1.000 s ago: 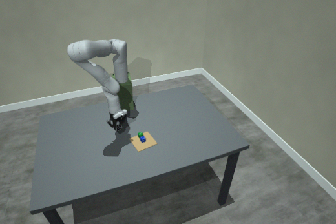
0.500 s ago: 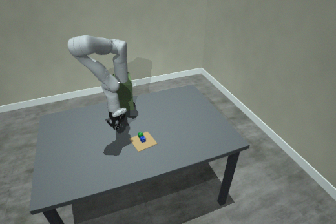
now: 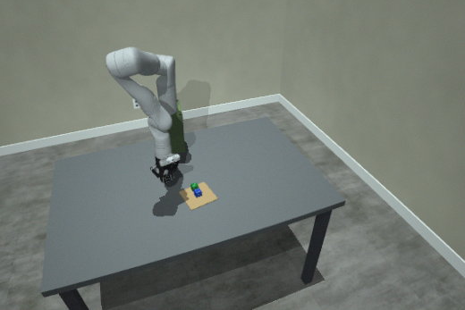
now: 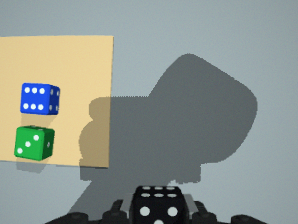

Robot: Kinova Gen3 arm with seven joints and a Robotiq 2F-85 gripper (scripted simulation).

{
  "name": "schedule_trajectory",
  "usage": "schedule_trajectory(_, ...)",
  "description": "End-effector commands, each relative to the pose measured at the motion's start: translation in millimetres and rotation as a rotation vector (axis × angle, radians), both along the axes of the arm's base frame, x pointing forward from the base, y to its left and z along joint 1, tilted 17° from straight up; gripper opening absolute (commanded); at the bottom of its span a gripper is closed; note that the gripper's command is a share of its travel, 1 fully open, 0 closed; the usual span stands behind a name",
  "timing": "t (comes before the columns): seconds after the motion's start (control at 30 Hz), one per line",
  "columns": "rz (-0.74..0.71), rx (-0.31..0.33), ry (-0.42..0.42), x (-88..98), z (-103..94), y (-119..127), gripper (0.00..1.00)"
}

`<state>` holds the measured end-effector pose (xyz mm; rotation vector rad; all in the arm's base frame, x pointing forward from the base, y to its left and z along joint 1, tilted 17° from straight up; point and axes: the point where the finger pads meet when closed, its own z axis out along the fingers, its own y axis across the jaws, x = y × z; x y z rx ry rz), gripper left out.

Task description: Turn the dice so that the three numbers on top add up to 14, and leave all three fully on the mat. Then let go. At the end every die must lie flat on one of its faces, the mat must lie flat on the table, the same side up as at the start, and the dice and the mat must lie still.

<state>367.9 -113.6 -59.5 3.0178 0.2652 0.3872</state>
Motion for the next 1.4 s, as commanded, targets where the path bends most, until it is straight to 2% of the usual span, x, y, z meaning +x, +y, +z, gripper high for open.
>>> schedule_trajectory(0.0,0.013,-0.008,-0.007,20.1,5.0,19,0.26)
schedule_trajectory(0.33,-0.084,0.036,-0.031,74.7,23.0,97,0.26)
schedule_trajectory(0.4,-0.096,0.048,-0.037,81.6,26.4,111,0.26)
schedule_trajectory(0.47,-0.096,0.048,-0.037,81.6,26.4,111,0.26)
schedule_trajectory(0.6,-0.111,0.064,-0.045,89.7,30.7,128,0.26)
schedule_trajectory(1.37,-0.115,0.066,-0.042,92.7,29.1,133,0.26)
